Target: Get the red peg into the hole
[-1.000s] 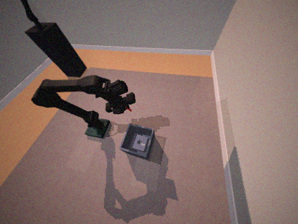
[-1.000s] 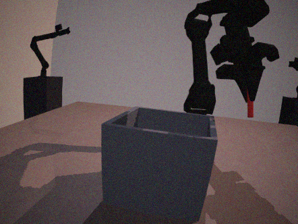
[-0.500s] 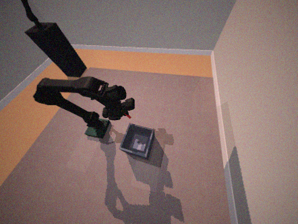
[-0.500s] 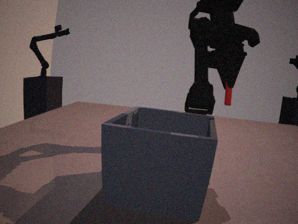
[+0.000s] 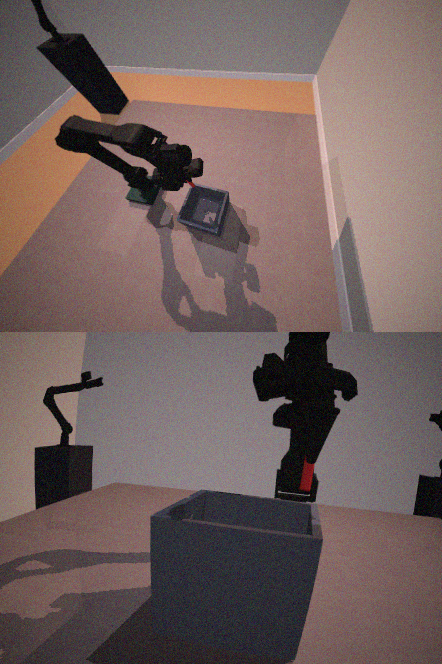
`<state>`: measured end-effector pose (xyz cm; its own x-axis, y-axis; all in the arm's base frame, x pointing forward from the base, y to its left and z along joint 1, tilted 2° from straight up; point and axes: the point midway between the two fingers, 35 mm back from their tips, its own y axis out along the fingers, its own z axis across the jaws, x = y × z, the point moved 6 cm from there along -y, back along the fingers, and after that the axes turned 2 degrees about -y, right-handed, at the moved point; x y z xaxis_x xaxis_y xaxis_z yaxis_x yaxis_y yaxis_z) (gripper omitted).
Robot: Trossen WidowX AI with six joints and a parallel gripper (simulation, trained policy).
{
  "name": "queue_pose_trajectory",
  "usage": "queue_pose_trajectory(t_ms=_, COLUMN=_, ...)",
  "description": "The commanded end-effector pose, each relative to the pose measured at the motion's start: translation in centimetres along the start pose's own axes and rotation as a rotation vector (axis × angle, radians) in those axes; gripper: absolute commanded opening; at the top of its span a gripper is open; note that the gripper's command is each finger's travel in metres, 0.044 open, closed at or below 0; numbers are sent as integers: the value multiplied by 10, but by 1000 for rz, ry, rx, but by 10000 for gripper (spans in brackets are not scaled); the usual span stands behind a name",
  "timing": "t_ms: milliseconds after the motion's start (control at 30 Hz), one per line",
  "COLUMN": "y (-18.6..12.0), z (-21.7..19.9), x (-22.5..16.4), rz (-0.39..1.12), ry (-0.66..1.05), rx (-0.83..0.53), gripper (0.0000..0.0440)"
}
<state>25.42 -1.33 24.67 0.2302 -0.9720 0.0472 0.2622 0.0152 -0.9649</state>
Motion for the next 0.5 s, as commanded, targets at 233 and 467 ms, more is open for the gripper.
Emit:
queue_pose_trajectory(t_ms=233, y=11, z=7, x=27, rz=3, ry=16, rx=-32, gripper=0)
queue_pose_trajectory(t_ms=467, y=24, z=10, x=44, rz=9, ry=22, rx=-53, gripper=0)
